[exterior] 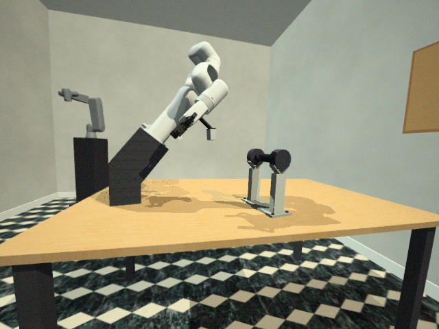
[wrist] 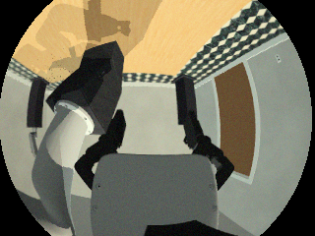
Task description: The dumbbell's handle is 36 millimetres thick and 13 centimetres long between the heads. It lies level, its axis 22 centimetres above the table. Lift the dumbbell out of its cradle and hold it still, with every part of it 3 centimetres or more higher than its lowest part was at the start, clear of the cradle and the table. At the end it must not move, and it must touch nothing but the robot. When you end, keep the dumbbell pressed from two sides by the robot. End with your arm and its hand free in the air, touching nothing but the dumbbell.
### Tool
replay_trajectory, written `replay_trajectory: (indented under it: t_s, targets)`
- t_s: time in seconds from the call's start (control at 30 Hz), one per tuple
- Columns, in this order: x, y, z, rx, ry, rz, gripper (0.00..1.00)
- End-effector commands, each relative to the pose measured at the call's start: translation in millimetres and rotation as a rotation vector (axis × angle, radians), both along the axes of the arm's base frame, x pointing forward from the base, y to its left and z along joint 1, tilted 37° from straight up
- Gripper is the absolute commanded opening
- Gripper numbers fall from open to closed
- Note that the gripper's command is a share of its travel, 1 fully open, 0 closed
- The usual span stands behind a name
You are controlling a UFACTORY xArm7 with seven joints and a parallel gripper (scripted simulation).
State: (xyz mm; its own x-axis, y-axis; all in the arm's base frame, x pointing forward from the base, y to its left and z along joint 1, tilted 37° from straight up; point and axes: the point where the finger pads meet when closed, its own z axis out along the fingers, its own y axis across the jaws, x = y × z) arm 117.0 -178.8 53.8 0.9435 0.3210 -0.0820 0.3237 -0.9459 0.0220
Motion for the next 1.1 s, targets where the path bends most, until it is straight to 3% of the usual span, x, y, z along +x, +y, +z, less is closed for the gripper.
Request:
replay_trajectory:
  t_s: [0.0, 0.63, 0.9, 0.93, 1.0, 1.03, 1.07]
  targets:
    - [0.4, -0.9, 0.6, -0.002, -0.002, -0.001, 1.0]
    - [3.3, -0.7, 2.7, -0.004, -0.007, 0.013, 1.0]
    - [54.1, 6.7, 42.4, -0.035, -0.124, 0.275, 1.0]
    - [70.6, 8.9, 56.5, -0.046, -0.162, 0.361, 1.0]
    - [70.6, 8.9, 56.5, -0.046, -0.162, 0.361, 1.0]
    - [88.5, 11.2, 71.5, -0.058, -0.203, 0.455, 1.0]
    - [88.5, 11.2, 71.5, -0.058, -0.203, 0.455, 1.0]
